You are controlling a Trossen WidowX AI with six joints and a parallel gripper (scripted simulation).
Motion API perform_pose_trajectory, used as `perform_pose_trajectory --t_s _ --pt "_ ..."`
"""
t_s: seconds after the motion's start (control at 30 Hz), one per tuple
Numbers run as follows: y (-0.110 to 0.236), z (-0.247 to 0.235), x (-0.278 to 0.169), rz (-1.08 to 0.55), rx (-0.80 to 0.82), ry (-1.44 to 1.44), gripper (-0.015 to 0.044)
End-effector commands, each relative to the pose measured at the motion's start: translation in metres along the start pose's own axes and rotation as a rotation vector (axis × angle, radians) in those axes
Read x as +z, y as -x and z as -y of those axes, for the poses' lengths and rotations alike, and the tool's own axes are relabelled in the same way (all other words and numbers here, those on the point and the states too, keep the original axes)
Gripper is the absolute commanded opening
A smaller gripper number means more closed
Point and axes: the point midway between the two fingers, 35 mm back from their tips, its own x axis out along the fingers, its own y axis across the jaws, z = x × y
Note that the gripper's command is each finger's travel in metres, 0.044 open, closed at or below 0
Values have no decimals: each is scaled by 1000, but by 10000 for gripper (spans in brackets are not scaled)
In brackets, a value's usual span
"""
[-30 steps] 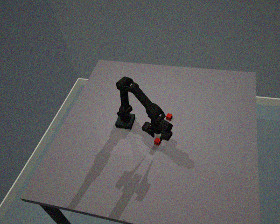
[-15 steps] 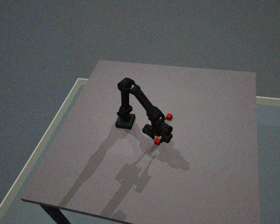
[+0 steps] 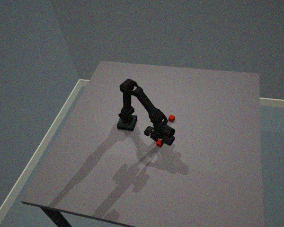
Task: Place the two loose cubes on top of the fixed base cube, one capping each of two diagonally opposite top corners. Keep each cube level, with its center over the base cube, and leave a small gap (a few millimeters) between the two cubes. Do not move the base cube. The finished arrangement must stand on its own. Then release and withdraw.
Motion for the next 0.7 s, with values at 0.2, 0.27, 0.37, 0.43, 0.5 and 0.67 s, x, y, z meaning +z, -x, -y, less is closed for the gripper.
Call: perform_pose_trajectory --t_s 0.2,0.27,0.37,0.43,0.5,0.67 --pt "27 5 -1 -5 -1 -3 105" --pt "33 5 -1 -5 -1 -3 105" --pt "42 6 -2 -5 -1 -3 105" --pt "49 6 -2 -5 -1 -3 105" --pt "55 6 -2 -5 -1 -3 105" --pt "71 6 -1 -5 -1 -3 105"
